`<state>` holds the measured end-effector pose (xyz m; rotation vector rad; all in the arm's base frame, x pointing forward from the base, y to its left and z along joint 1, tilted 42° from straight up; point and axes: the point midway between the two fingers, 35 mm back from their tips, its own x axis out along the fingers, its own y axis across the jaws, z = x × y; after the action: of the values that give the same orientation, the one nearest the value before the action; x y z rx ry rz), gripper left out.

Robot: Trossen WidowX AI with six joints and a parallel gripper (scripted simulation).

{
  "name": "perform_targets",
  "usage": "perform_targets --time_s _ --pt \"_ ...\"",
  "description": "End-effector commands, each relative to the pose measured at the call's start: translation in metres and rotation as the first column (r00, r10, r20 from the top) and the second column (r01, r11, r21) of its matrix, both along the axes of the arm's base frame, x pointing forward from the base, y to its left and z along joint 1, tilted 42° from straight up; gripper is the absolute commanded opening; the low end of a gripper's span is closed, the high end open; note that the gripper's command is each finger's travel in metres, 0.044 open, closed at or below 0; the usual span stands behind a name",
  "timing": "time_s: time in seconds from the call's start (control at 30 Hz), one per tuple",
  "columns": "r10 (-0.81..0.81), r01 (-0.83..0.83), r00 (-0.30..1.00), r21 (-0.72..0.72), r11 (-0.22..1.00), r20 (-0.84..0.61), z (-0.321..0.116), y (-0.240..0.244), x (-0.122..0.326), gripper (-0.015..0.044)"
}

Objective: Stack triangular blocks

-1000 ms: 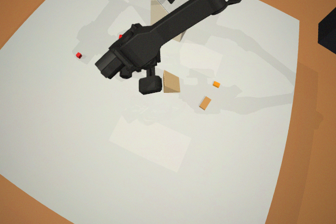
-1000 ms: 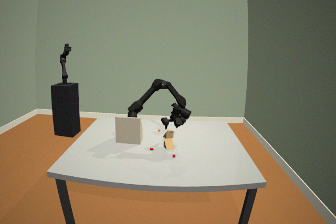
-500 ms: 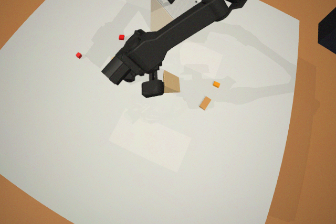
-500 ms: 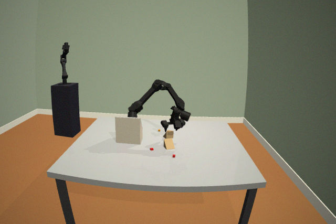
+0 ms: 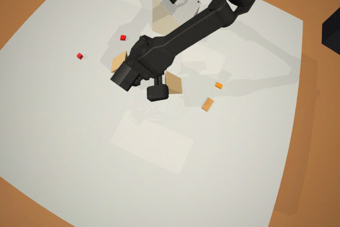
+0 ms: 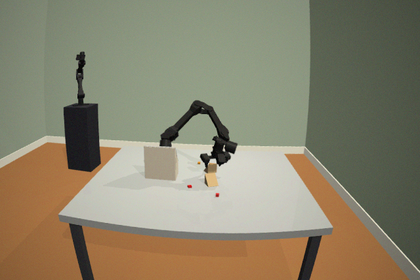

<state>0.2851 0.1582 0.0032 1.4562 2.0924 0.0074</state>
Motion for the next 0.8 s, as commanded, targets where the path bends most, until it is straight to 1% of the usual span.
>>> perform_targets --time_s 0.0,0.77 --pt "-0.004 0.004 1.0 0.007 1.0 -0.001 -0.001 0.006 -0.001 0.044" --pt "0.001 -0.001 1.0 0.027 1.0 -0.006 -0.012 0.037 -0.014 0.044"
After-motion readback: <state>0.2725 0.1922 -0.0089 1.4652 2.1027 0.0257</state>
